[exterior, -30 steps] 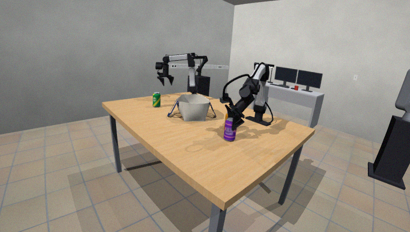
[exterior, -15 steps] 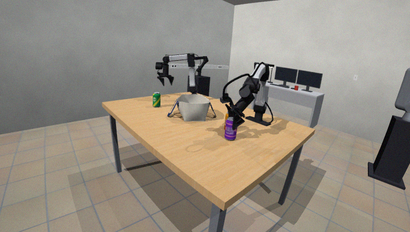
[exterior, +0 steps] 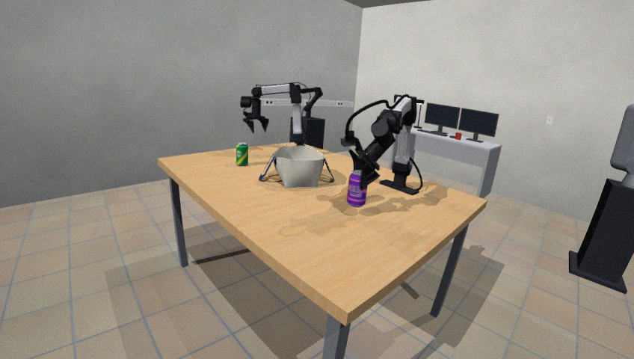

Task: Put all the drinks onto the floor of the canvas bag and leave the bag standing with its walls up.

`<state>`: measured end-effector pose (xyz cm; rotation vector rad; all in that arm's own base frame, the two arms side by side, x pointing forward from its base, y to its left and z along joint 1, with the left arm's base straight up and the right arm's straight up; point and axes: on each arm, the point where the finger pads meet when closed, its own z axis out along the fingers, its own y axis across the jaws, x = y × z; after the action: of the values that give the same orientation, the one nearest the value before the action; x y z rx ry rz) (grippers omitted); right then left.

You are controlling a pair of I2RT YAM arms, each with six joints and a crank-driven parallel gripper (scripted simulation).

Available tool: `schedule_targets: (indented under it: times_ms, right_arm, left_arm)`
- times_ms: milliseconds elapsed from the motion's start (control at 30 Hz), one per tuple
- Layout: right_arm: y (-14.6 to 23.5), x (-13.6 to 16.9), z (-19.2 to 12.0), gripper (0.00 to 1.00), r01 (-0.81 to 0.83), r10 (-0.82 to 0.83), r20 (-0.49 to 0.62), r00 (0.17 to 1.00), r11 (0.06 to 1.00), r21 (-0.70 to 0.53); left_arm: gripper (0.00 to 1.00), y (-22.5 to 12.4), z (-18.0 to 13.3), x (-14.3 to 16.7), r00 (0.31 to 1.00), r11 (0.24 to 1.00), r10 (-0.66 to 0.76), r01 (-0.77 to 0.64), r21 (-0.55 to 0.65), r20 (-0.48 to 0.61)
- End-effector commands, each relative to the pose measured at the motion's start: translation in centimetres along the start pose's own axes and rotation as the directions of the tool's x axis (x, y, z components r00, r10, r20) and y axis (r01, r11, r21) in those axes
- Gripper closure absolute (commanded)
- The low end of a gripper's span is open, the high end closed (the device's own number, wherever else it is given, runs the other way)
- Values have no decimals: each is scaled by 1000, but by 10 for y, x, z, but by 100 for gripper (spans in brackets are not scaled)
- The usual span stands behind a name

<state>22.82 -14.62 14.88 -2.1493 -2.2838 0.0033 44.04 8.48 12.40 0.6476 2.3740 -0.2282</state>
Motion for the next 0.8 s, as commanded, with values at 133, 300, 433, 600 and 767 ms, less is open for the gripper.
schedule_targets:
  times_ms: [133, 300, 433, 600, 767]
  right_arm:
    - [4, -5, -14, 0, 2, 1, 64, 998, 999, -40]
    - [4, -5, -14, 0, 2, 1, 64, 998, 999, -40]
    - [4, -5, -14, 0, 2, 1, 64, 998, 999, -40]
    - [4, -5, -14, 0, 2, 1, 64, 998, 999, -40]
    - [4, -5, -14, 0, 2, 1, 64, 998, 999, -40]
  left_arm:
    - [26, 22, -44, -59, 985, 991, 93, -78, -112, 142]
    - [26, 23, -45, -60, 984, 990, 99, -81, -118, 148]
    - [26, 22, -45, -60, 983, 989, 102, -84, -123, 152]
    - [26, 21, -43, -58, 983, 989, 102, -84, -122, 153]
    - [26, 14, -33, -43, 988, 993, 79, -67, -96, 130]
